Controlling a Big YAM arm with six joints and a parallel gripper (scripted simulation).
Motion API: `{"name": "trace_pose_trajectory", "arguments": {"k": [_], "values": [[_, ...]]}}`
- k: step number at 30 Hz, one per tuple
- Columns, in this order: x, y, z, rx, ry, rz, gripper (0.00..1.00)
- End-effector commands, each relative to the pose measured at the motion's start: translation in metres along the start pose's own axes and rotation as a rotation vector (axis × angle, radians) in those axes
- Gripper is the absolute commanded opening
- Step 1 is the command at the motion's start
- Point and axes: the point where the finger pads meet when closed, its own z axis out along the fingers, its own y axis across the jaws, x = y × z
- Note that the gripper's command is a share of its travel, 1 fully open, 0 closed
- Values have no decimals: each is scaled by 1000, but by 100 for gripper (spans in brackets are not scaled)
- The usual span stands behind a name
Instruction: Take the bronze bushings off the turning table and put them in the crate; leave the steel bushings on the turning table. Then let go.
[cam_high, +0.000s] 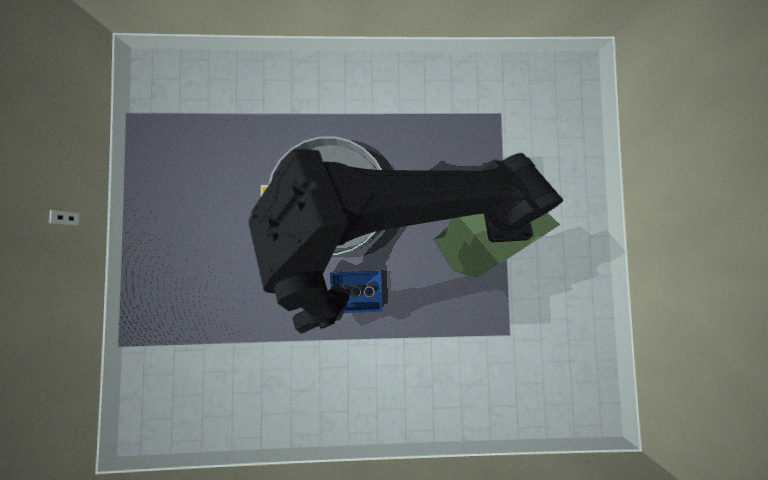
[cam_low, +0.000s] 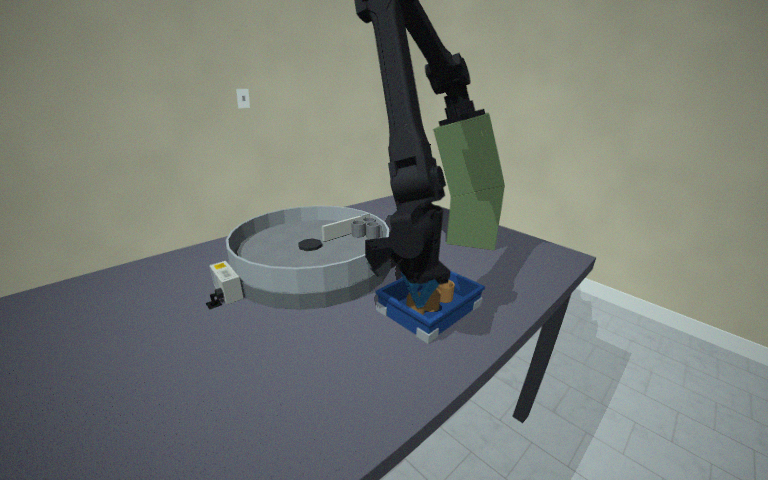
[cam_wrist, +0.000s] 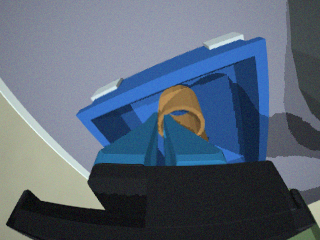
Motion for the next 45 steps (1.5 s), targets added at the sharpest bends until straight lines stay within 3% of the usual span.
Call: {"name": "trace_pose_trajectory", "arguments": {"k": [1,8,11,21,25,45], "values": [[-11,8,1,-13,-11,0,0],[-19,12,-5,-26,-24,9,0],[-12,8,4,-17,-15,4,0],[-12,9,7,-17,-15,4,0],[-21,14,-2,-32,-29,10,0],[-20,14,-2,-31,-29,10,0]]}}
